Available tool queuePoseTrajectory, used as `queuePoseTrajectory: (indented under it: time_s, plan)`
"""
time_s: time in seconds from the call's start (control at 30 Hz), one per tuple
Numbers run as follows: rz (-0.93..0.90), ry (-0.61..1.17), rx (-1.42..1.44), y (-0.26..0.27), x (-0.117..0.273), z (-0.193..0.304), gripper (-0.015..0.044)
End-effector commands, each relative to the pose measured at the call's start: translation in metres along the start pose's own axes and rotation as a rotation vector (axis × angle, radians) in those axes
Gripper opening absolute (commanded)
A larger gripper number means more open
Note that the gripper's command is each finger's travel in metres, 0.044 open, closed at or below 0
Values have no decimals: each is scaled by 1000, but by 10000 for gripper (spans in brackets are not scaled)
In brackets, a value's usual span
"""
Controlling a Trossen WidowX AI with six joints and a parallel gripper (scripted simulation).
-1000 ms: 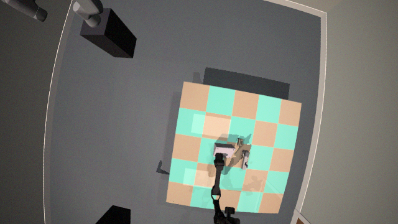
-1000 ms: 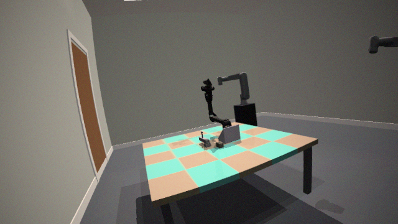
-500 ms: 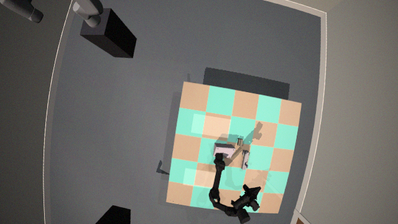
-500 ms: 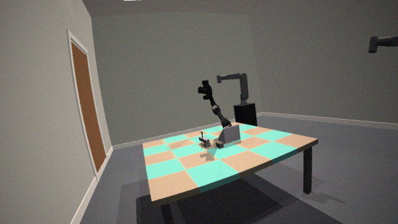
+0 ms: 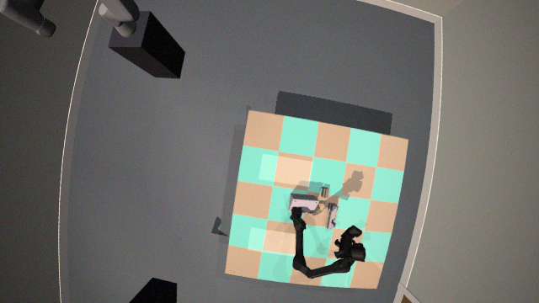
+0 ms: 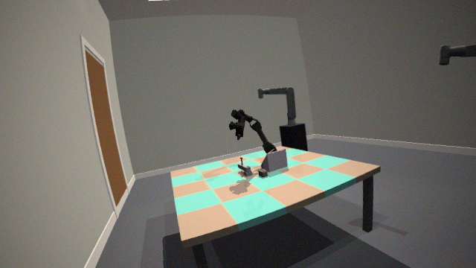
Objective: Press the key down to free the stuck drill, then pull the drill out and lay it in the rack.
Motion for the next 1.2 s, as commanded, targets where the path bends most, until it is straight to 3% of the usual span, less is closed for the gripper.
queuePoseTrajectory:
  time_s: [0.0, 0.17, 0.23, 1.17]
  plan:
    - [203, 199, 127, -34, -46, 15, 0]
    - [378, 491, 296, -79, -89, 40, 0]
    - [395, 533, 319, -85, -93, 44, 0]
    - [396, 532, 319, -91, -106, 51, 0]
Point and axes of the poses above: the point midway between the two fingers, 35 mm back from their tips, its own x axis back along the fingers, its own y axis across the jaws, z = x × y, the point moved 3 cm from there along x, back along the fingers, and after that the axes turned 14 degrees about x, right-handed, at the moved point
